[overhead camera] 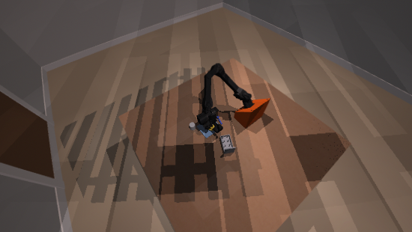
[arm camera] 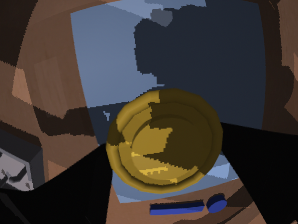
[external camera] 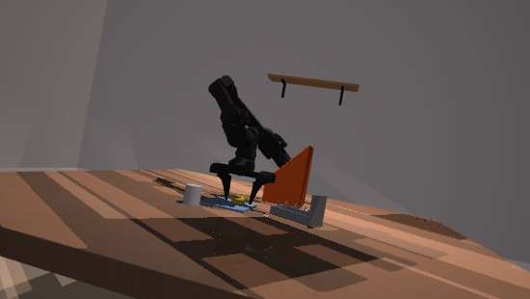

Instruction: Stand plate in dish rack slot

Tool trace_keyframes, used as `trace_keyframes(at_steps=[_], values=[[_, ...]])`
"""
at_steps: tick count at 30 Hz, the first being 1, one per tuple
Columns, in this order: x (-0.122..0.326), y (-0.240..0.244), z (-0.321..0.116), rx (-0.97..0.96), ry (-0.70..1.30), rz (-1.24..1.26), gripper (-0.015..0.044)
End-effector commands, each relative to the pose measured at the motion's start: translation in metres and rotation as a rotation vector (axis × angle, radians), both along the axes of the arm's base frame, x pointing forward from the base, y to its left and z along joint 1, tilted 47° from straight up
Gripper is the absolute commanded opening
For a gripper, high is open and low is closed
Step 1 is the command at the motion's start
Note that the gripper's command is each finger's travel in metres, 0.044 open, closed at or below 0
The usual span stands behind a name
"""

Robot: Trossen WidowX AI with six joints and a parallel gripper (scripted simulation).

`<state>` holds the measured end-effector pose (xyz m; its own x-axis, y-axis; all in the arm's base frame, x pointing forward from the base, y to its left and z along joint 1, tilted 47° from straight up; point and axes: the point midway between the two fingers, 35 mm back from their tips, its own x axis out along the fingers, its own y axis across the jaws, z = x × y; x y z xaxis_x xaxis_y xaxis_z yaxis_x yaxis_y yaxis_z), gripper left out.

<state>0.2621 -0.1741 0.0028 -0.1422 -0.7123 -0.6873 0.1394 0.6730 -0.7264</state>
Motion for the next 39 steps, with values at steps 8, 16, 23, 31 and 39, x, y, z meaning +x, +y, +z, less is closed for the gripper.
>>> trace_keyframes(at_steps=[8,16,23,31,39], values=[[0.023,0.041,0.034,0.013,-0.017,0.02,0.0],[0.031,0.072,0.059,0.016,-0.015,0.024,0.0],[0.036,0.095,0.081,0.013,-0.015,0.016,0.0],[0.039,0.12,0.104,0.002,-0.015,0.006,0.0],[0.038,0.126,0.106,0.012,0.047,0.065,0.0]])
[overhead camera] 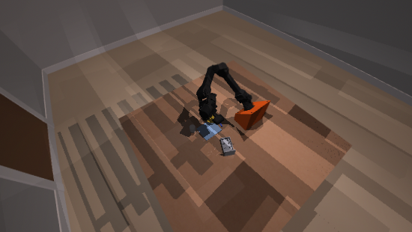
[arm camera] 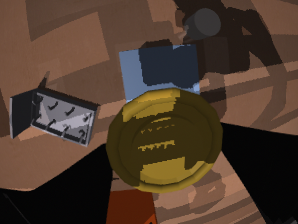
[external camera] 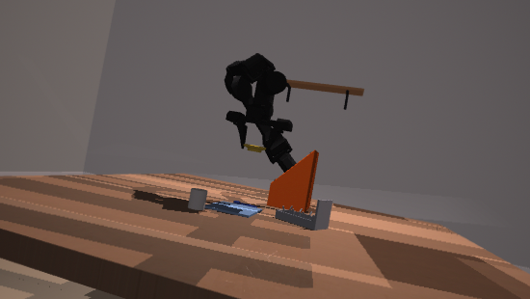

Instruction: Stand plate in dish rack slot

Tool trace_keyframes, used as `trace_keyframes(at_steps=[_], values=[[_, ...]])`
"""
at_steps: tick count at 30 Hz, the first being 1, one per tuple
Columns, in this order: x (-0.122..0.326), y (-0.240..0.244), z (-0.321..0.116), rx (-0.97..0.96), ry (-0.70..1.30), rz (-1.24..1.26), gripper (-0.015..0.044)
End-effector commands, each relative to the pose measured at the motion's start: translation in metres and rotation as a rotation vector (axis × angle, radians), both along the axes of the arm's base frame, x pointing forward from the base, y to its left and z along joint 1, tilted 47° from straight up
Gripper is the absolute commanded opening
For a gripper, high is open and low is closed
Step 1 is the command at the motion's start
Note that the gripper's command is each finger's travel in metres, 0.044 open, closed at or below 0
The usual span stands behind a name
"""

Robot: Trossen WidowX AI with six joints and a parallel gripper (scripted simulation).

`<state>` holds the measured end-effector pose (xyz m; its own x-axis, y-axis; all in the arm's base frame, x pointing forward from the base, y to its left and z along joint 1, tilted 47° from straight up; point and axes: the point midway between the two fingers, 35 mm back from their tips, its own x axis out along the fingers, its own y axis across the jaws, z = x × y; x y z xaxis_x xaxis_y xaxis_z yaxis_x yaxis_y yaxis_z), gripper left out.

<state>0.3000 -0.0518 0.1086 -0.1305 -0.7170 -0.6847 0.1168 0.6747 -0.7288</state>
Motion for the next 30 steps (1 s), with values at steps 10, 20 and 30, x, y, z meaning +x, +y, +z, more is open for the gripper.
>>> trace_keyframes(at_steps=[10,20,30], values=[[-0.005,0.013,-0.007,0.061,0.286,0.281,0.0],[-0.011,0.022,-0.015,0.108,0.534,0.522,0.0],[-0.018,0.03,-0.022,0.152,0.782,0.762,0.0]])
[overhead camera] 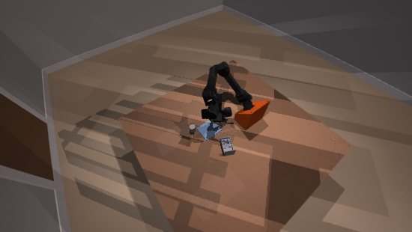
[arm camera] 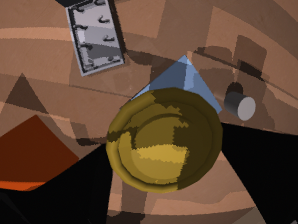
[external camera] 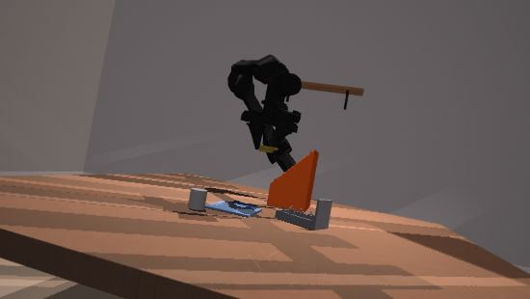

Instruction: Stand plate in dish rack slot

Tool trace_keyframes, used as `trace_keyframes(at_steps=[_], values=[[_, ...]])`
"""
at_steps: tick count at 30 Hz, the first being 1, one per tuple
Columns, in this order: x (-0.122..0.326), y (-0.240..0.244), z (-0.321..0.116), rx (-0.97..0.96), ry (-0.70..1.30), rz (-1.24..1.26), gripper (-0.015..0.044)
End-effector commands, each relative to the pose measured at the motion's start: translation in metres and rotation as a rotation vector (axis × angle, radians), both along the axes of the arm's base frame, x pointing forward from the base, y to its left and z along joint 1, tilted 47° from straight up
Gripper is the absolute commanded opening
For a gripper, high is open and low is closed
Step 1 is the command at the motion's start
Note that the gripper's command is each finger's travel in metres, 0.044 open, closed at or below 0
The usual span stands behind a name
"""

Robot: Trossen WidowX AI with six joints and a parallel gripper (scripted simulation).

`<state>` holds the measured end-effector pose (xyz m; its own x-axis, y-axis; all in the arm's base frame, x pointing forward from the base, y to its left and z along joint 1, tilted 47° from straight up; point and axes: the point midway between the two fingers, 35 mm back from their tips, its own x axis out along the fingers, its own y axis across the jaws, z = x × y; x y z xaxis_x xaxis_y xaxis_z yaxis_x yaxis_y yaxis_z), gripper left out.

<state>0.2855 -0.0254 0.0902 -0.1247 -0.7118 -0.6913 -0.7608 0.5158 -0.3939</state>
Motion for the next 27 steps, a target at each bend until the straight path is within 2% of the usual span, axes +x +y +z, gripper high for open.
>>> trace_keyframes(at_steps=[1,27], values=[[-0.004,0.005,-0.004,0.022,0.103,0.099,0.0],[-0.023,0.024,-0.022,0.135,0.747,0.725,0.0]])
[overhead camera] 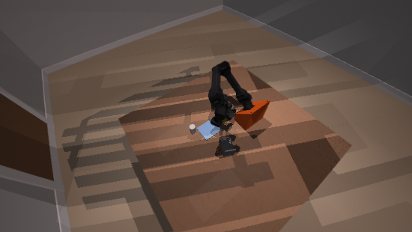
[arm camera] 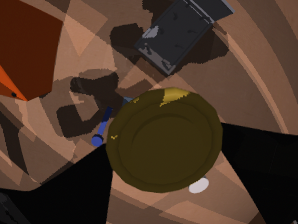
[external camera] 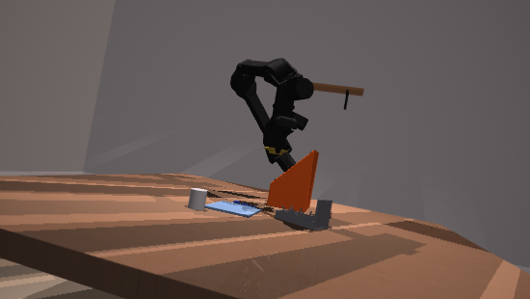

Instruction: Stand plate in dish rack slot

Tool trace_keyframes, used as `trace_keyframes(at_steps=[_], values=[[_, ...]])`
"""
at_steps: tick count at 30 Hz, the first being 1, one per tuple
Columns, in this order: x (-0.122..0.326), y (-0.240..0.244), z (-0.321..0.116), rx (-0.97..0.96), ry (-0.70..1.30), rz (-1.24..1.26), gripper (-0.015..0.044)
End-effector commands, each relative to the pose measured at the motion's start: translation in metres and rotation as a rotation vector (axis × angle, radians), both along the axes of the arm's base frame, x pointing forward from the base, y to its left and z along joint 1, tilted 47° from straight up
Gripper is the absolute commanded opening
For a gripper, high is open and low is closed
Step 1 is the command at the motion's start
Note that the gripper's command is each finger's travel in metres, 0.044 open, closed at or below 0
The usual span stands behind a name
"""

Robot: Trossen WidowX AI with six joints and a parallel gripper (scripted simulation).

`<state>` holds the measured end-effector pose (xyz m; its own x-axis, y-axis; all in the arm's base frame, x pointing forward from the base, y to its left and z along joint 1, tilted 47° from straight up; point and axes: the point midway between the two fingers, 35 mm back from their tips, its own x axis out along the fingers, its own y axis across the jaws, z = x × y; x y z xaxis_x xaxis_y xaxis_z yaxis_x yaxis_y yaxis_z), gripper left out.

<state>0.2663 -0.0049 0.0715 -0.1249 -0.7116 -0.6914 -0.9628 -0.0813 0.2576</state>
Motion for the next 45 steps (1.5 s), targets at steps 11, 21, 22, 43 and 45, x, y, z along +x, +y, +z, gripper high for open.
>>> trace_keyframes(at_steps=[11,21,22,43,45], values=[[-0.012,0.01,-0.01,0.062,0.351,0.338,0.0],[-0.018,0.014,-0.014,0.088,0.513,0.494,0.0],[-0.018,0.014,-0.014,0.088,0.513,0.494,0.0],[-0.036,-0.014,-0.069,0.479,0.356,0.22,0.0],[-0.037,-0.016,-0.074,0.519,0.333,0.194,0.0]])
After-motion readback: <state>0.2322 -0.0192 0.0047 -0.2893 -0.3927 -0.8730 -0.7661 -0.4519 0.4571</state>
